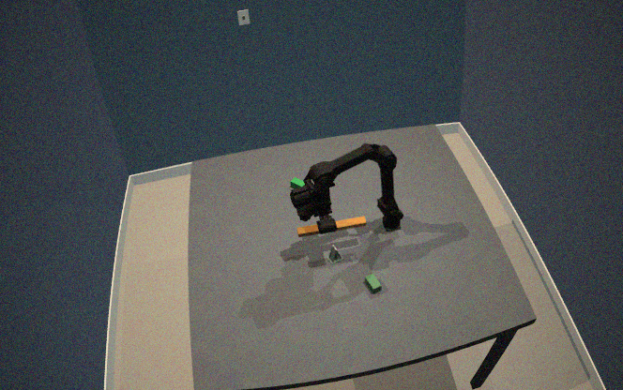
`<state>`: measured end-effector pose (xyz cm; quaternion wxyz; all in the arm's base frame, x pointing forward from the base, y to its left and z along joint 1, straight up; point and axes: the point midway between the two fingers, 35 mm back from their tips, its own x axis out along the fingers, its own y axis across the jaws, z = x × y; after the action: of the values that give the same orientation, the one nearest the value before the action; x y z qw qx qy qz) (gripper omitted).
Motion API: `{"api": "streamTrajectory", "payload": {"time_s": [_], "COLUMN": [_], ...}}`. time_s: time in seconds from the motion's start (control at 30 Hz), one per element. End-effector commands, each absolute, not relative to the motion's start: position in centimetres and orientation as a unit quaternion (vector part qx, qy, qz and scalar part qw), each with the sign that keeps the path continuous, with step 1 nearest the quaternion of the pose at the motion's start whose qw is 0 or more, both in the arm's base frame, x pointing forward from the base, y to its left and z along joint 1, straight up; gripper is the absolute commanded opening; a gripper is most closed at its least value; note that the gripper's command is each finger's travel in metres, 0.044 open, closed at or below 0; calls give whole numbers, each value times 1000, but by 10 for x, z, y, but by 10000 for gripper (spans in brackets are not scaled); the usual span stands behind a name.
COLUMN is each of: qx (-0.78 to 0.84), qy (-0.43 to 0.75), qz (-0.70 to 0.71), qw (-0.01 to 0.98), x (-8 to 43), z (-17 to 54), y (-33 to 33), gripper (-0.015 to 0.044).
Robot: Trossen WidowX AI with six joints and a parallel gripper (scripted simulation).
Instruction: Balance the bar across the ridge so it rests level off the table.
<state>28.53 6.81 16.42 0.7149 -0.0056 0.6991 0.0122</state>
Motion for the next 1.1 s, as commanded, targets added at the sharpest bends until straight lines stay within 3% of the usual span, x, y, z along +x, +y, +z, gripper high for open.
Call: {"api": "streamTrajectory", "payload": {"time_s": [0.0,0.4,1.07], "qx": [-35,-100,-102], "qy": [697,691,690], "qz": [39,105,107], "qw": [715,709,708], "x": [287,287,288], "z": [165,165,139], "y": [82,124,128], "gripper": [0,0,0]}}
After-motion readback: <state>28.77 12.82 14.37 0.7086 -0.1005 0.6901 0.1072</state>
